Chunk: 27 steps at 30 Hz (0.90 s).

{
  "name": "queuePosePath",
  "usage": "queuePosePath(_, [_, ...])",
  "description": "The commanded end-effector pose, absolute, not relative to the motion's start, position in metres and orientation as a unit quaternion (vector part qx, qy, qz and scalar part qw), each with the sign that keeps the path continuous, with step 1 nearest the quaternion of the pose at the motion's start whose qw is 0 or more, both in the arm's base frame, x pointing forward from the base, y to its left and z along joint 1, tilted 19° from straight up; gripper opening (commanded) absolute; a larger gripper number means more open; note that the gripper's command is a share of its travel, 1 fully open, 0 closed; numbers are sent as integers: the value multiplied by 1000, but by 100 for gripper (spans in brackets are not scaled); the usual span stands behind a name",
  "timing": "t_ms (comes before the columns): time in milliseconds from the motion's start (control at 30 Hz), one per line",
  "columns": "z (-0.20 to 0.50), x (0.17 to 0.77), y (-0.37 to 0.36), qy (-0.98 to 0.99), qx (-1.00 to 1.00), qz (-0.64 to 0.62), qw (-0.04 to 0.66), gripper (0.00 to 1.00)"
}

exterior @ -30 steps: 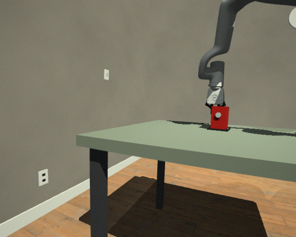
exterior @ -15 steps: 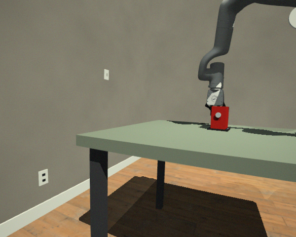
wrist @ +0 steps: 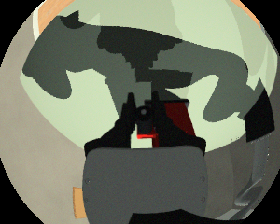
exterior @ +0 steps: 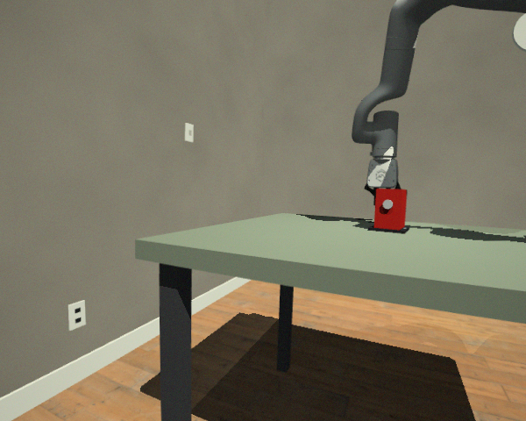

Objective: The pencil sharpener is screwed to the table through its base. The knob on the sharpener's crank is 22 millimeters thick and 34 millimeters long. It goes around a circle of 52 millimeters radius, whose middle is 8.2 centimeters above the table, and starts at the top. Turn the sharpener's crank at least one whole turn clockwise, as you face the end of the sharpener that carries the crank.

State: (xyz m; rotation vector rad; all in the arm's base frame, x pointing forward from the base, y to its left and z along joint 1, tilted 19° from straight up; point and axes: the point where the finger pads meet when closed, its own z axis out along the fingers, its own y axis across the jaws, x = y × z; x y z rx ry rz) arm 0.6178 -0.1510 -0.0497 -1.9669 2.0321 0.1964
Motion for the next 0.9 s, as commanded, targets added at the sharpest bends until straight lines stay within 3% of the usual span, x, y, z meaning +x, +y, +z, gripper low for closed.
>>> queuePosePath(0, [-50,619,-151,708,-686,68,153,0])
queuePosePath(867, [-90,605,-138,708,-686,68,153,0])
